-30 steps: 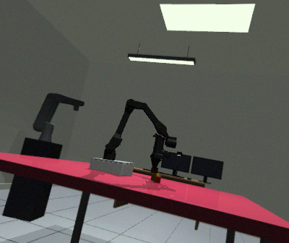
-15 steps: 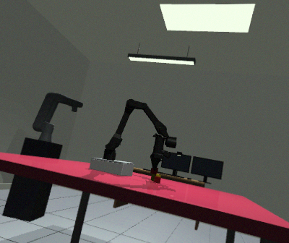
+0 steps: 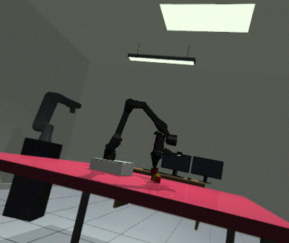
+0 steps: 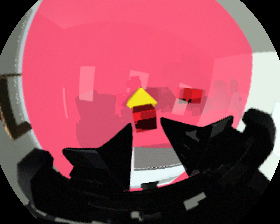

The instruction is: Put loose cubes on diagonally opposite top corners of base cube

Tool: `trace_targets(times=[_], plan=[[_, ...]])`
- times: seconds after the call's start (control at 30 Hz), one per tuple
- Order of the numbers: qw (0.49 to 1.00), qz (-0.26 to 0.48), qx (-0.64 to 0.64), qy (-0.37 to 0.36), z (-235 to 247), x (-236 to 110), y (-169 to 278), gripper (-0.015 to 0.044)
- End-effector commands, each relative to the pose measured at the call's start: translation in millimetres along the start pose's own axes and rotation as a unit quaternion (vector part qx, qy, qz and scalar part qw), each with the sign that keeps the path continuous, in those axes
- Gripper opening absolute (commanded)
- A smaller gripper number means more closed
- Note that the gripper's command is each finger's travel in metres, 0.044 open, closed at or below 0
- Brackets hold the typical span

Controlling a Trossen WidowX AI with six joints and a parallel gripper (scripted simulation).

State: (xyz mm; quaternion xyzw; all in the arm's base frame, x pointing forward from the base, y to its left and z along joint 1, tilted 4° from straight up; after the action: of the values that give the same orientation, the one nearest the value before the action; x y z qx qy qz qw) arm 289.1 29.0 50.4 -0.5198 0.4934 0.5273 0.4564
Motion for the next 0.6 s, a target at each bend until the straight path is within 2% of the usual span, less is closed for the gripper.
trace_targets(times=[0.0, 0.4, 0.47, 0.57], plan=[[1.000, -0.007, 0.001, 0.000, 0, -8, -1, 0.0205], [1.000, -0.007, 0.001, 0.000, 0, -15, -1, 0.0205], [1.000, -0.003, 0.003, 0.000, -5, -14, -3, 0.0258], [1.000, -0.005, 0.019, 0.000, -28, -21, -11, 0.0265]])
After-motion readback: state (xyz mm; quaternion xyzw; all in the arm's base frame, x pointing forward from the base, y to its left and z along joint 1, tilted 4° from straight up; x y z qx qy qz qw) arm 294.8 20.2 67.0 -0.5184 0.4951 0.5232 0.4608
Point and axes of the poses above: the point midway between the two fingers, 35 mm back from their tips, its own x axis out along the fingers, its own z axis across the jaws, y = z × x, the point moved 2 cm from there along -x, back along the fingers, and after that the axes turned 3 degrees about x, right-handed, at the moved point
